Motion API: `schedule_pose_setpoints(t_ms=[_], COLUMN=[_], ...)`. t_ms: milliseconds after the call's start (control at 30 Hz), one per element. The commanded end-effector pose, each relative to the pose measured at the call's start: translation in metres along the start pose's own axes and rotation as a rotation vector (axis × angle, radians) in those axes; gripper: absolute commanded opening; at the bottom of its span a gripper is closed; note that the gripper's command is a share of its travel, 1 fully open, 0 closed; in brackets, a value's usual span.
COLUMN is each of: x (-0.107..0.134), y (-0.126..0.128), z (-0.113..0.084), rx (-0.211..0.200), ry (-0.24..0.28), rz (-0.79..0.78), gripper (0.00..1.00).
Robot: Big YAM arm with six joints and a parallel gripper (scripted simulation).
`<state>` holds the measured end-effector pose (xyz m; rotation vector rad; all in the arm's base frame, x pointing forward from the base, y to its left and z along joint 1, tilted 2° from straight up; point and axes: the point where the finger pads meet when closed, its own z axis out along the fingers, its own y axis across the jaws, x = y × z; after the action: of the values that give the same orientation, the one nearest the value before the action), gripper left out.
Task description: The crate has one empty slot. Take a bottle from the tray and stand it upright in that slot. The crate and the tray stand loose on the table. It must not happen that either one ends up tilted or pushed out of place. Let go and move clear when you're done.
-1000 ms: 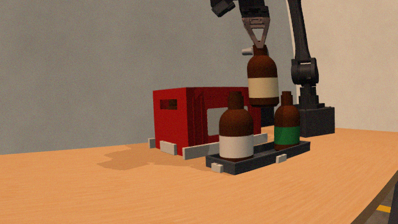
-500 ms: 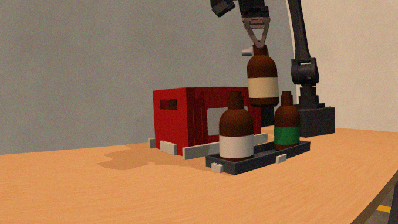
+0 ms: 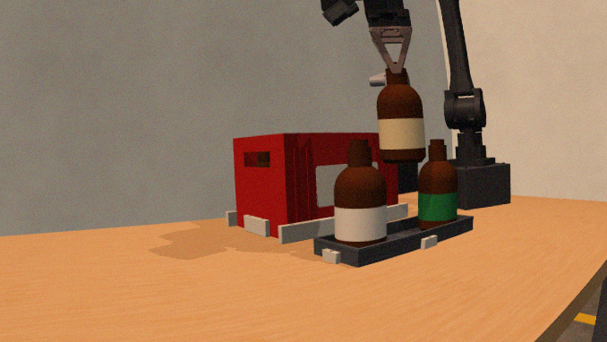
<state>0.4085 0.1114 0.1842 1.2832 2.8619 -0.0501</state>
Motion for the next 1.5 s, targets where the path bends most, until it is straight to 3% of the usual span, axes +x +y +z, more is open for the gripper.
schedule_pose_setpoints(t_ms=[0,733,1467], x=[-0.005,-0.004,-0.002], y=[0.025,0.024,0.022], z=[-0.054,-0.056,-0.076], rx=[-0.113,-0.111,-0.112], ry=[-0.052,-0.052,-0.052], rz=[0.003,0.003,0.003], gripper=[0.00,0.00,0.00])
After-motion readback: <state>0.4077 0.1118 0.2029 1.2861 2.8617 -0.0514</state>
